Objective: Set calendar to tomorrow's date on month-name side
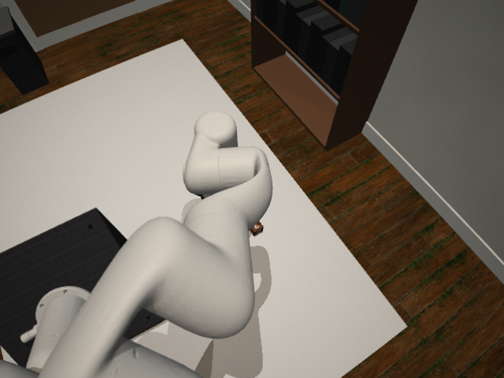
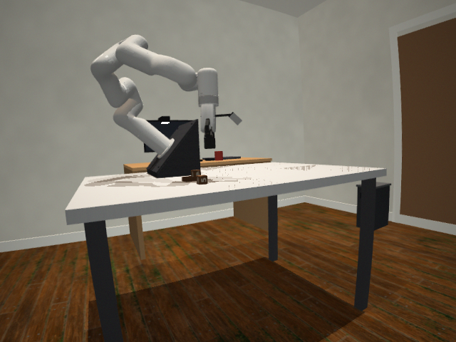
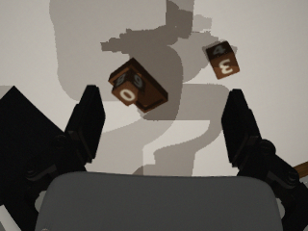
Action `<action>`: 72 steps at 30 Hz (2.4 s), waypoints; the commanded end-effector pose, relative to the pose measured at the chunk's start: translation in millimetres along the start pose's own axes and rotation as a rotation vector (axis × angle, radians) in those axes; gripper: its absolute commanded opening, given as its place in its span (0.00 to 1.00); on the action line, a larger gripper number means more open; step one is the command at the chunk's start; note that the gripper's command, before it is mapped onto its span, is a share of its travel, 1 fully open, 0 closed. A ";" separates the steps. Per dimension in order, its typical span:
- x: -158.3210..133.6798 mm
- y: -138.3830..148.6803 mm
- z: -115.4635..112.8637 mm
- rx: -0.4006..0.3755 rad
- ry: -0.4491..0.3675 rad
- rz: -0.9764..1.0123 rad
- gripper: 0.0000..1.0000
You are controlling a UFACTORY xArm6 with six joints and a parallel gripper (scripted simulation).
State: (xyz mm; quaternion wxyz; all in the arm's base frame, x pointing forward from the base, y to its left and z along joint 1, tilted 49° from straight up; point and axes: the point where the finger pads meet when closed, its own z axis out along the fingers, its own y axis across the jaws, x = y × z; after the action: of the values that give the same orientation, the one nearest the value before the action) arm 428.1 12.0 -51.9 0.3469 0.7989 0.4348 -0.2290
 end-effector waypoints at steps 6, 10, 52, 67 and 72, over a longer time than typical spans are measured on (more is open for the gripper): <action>0.8 1.0 -2.2 -0.002 0.003 0.002 1.00; 0.7 1.4 -2.1 -0.002 0.003 0.017 1.00; -9.1 30.8 7.4 0.002 0.005 1.116 1.00; -13.3 41.4 11.2 0.003 0.005 1.514 1.00; -14.9 45.1 12.5 0.004 0.005 1.652 1.00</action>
State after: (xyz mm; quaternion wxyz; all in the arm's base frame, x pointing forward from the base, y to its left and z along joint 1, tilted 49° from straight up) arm 454.6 -20.6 -36.4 0.4072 0.8810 -0.2314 0.0663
